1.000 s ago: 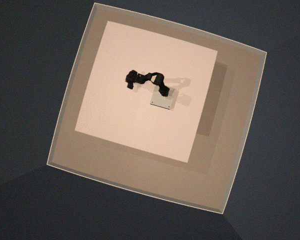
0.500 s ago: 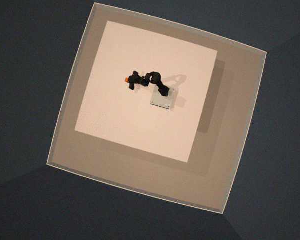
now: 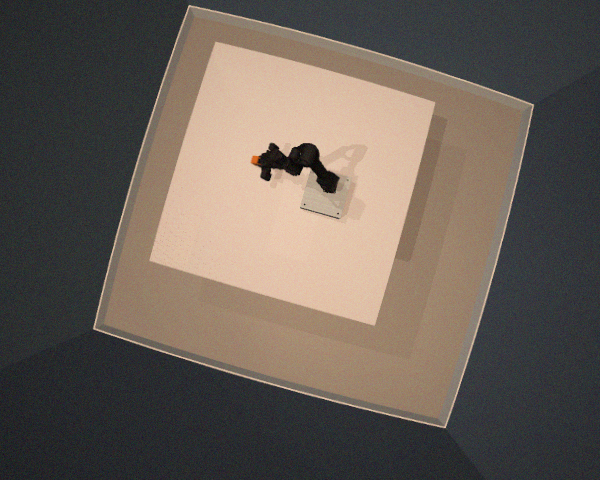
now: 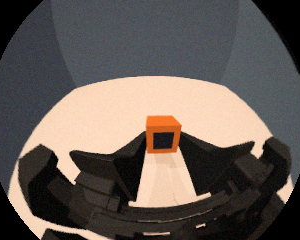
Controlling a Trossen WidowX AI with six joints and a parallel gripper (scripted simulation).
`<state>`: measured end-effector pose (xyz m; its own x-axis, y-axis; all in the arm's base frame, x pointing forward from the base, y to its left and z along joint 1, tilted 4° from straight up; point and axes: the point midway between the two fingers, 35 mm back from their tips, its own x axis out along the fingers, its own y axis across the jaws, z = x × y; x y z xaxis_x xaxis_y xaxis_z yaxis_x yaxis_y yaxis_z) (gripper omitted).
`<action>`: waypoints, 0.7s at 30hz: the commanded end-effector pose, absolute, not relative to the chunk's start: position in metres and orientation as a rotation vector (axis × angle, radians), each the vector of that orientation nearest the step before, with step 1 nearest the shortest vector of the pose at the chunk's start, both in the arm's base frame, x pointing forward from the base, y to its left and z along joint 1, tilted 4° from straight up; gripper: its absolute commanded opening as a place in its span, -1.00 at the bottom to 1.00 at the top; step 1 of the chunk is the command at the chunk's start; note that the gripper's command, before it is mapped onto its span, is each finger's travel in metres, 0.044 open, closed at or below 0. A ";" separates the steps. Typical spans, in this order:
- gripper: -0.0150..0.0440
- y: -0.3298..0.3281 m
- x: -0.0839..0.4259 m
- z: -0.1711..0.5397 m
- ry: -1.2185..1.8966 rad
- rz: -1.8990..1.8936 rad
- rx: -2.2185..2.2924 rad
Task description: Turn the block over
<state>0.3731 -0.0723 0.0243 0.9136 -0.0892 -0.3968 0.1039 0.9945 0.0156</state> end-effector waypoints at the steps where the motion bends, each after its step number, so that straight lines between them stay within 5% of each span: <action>1: -0.49 -0.071 0.371 0.021 0.413 -0.097 0.046; 6: -0.49 -0.071 0.371 0.021 0.413 -0.097 0.046; 21: 0.84 -0.071 0.371 0.021 0.413 -0.097 0.046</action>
<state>0.3713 -0.0718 0.0219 0.9119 -0.0882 -0.4009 0.1037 0.9945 0.0169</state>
